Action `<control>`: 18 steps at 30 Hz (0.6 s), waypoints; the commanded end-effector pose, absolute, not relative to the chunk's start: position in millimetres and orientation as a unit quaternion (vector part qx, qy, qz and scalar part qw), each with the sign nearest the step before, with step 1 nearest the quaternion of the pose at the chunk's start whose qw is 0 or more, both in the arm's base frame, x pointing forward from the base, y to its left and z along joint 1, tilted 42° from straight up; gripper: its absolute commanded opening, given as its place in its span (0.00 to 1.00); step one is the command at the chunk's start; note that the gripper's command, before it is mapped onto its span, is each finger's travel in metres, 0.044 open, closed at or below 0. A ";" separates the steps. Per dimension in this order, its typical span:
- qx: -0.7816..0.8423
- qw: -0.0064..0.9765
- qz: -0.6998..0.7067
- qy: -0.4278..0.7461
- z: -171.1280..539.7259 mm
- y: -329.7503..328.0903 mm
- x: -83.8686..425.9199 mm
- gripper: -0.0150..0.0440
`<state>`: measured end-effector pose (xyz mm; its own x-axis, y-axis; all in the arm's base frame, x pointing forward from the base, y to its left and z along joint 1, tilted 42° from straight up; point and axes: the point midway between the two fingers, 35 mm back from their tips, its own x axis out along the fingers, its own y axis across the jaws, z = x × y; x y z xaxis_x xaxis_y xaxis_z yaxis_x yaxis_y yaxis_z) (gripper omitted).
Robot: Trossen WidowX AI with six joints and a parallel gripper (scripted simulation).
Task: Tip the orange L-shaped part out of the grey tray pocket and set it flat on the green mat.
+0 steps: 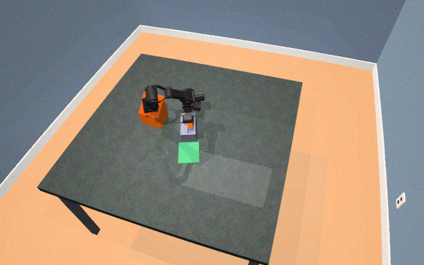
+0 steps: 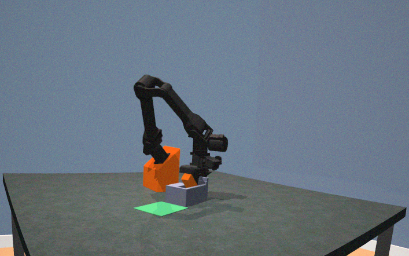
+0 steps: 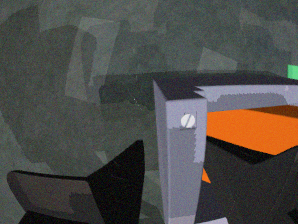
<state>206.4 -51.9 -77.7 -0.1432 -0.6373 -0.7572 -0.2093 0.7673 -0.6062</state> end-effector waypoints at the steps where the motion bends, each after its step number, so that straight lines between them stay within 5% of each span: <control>1: -0.293 0.585 -0.185 0.733 -78.2 -55.0 205.7 0.56; 18: -0.291 0.587 -0.182 0.734 -77.4 -45.7 205.8 0.56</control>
